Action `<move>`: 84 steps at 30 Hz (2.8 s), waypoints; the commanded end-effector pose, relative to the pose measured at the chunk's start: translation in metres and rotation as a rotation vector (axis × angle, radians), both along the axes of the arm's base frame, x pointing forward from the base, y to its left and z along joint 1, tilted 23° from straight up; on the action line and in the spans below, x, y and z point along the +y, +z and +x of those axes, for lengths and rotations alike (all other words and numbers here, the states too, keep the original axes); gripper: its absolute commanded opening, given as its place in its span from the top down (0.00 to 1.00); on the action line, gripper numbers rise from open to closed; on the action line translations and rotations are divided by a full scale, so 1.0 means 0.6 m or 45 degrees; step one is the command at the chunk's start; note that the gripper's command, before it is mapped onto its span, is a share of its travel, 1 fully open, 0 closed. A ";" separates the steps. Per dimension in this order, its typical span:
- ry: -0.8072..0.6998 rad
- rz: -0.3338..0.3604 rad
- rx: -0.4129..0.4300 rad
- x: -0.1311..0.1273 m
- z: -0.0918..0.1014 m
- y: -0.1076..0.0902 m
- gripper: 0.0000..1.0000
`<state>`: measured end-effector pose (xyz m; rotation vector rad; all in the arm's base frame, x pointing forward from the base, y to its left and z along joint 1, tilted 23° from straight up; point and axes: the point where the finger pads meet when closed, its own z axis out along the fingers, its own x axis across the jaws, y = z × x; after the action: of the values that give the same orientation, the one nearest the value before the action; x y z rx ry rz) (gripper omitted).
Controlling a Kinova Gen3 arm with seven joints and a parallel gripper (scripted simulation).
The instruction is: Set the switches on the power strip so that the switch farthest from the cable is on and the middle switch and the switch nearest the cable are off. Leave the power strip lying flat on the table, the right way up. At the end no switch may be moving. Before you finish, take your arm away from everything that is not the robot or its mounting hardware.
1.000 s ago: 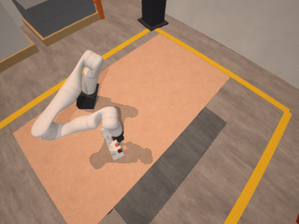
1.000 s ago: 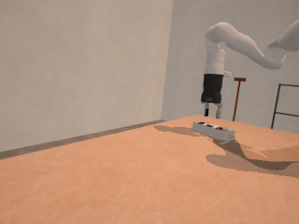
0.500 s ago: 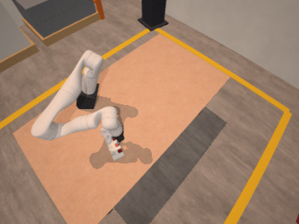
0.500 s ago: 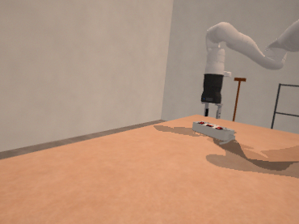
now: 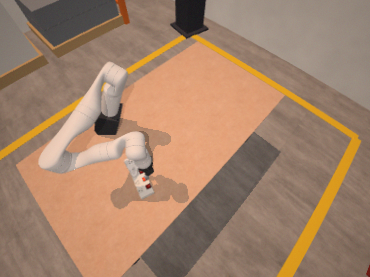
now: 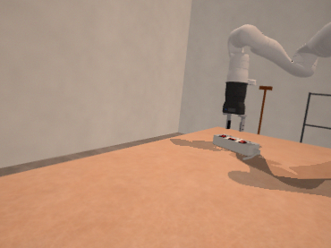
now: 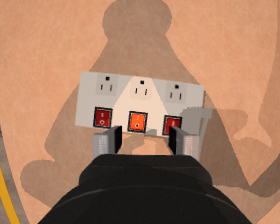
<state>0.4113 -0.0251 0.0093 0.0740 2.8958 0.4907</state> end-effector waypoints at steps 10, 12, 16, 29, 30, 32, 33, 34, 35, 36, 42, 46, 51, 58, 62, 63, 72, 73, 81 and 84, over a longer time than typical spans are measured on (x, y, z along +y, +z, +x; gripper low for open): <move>-0.001 -0.001 -0.002 -0.001 0.000 0.001 0.00; -0.001 -0.001 -0.002 -0.001 0.000 0.001 0.00; -0.001 -0.001 -0.002 -0.001 0.000 0.001 0.00; -0.001 -0.001 -0.002 -0.001 0.000 0.001 0.00; -0.001 -0.001 -0.002 -0.001 0.000 0.001 0.00; -0.001 -0.001 -0.002 -0.001 0.000 0.001 0.00; -0.001 -0.001 -0.002 -0.001 0.000 0.001 0.00; -0.001 -0.001 -0.002 -0.001 0.000 0.001 0.00; -0.001 -0.001 -0.002 -0.001 0.000 0.001 0.00; -0.001 -0.001 -0.002 -0.001 0.000 0.001 0.00; -0.001 -0.001 -0.002 -0.001 0.000 0.001 0.00; -0.001 -0.001 -0.002 -0.001 0.000 0.001 0.00; -0.001 -0.001 -0.002 -0.001 0.000 0.001 0.00; -0.001 -0.001 -0.002 -0.001 0.000 0.001 0.00; 0.008 -0.003 -0.007 -0.003 -0.001 0.007 0.00; 0.025 -0.007 -0.016 -0.007 -0.003 0.018 0.00; 0.212 -0.072 -0.113 -0.043 -0.036 0.123 0.00; 0.214 -0.072 -0.114 -0.043 -0.036 0.124 0.00; 0.214 -0.072 -0.114 -0.043 -0.036 0.124 0.00; 0.214 -0.072 -0.114 -0.043 -0.036 0.124 0.00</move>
<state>0.3894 -0.0507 0.0830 -0.1967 2.8400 0.4288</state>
